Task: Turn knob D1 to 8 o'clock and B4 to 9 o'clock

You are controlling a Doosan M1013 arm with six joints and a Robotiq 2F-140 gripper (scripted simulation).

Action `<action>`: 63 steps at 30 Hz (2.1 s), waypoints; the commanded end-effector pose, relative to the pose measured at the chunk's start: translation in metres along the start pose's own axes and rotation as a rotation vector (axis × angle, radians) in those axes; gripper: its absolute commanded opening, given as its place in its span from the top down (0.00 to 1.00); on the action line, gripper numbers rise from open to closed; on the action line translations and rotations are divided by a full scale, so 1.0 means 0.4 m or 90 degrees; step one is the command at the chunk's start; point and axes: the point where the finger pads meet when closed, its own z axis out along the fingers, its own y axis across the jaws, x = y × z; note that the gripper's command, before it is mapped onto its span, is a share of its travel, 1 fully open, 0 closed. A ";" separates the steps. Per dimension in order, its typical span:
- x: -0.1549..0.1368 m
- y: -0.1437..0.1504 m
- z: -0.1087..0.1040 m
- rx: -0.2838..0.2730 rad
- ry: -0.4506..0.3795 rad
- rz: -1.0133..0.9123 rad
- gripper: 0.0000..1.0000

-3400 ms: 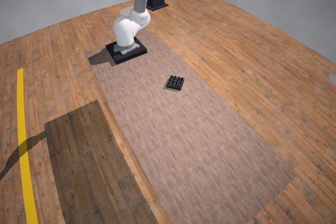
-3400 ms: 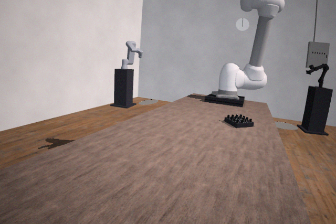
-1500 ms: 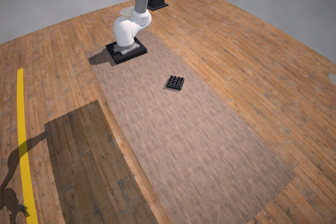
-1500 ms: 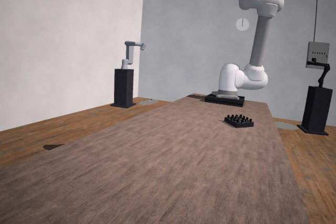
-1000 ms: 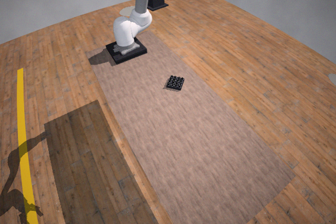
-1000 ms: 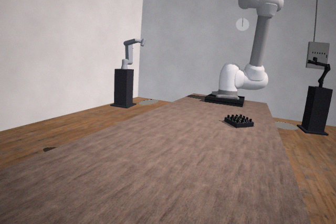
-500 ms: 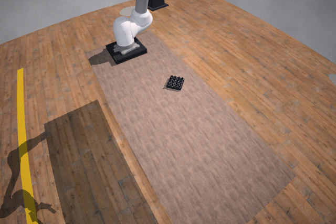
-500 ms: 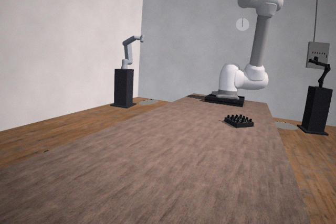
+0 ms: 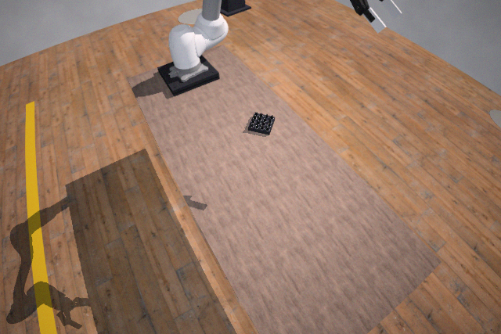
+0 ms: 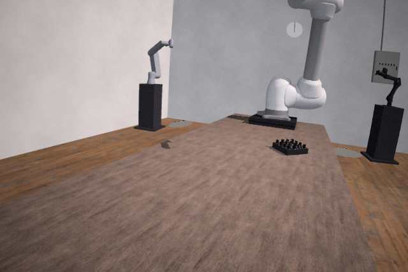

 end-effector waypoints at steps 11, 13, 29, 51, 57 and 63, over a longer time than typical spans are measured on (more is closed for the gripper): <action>-0.315 0.043 0.085 -0.003 -0.116 -0.028 0.00; -0.360 0.048 0.094 -0.002 -0.132 -0.031 0.00; -0.715 0.085 0.121 0.006 -0.260 -0.057 0.00; -1.160 0.115 0.067 0.032 -0.421 -0.084 0.00; -1.325 0.120 0.021 0.046 -0.482 -0.092 0.00; -1.456 0.121 -0.026 0.059 -0.531 -0.098 0.00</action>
